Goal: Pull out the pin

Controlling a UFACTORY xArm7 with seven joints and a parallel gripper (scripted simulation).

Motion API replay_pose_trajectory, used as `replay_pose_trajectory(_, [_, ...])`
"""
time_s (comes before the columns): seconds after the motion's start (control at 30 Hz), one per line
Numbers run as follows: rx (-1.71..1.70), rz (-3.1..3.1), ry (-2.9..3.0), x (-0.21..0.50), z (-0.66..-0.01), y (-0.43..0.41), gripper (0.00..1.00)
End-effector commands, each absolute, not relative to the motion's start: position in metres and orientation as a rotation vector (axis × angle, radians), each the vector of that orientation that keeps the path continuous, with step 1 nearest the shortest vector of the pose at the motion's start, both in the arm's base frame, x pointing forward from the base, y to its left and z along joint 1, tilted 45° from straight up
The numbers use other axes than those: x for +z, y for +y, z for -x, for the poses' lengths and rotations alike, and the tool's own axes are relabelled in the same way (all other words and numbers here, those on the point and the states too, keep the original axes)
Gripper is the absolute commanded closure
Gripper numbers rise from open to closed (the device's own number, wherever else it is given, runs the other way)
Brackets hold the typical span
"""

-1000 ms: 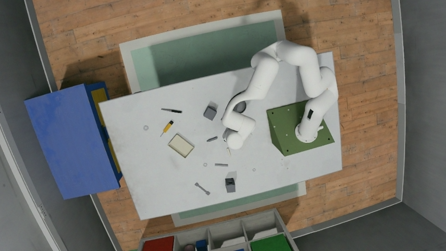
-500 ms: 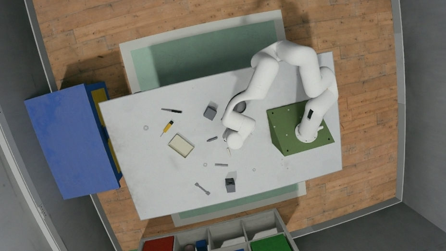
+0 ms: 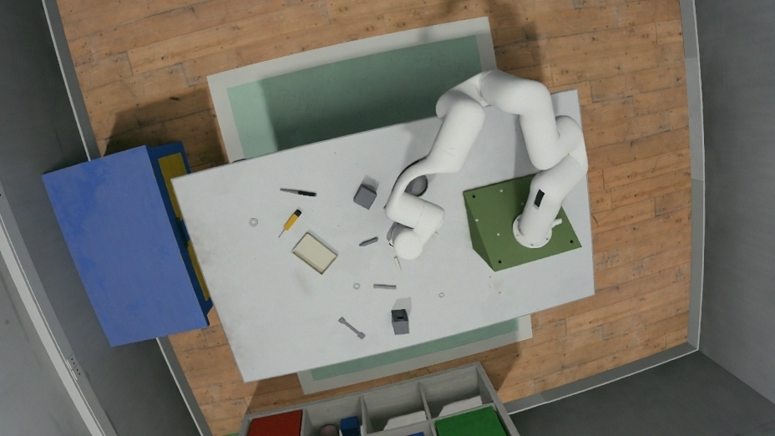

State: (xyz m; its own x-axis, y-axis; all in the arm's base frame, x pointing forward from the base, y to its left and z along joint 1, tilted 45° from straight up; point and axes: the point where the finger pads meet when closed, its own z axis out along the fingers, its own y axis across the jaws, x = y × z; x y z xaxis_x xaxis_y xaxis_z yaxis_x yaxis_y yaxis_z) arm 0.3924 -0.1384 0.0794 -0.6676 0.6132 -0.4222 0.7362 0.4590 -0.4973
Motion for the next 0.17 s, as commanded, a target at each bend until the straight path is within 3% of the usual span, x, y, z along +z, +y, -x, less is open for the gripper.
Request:
replay_pose_trajectory(0.0, [-0.992,-1.175,2.522,0.0806,-0.3941,-0.1364,0.65])
replay_pose_trajectory(0.13, [-0.992,-1.175,2.522,0.0806,-0.3941,-0.1364,0.65])
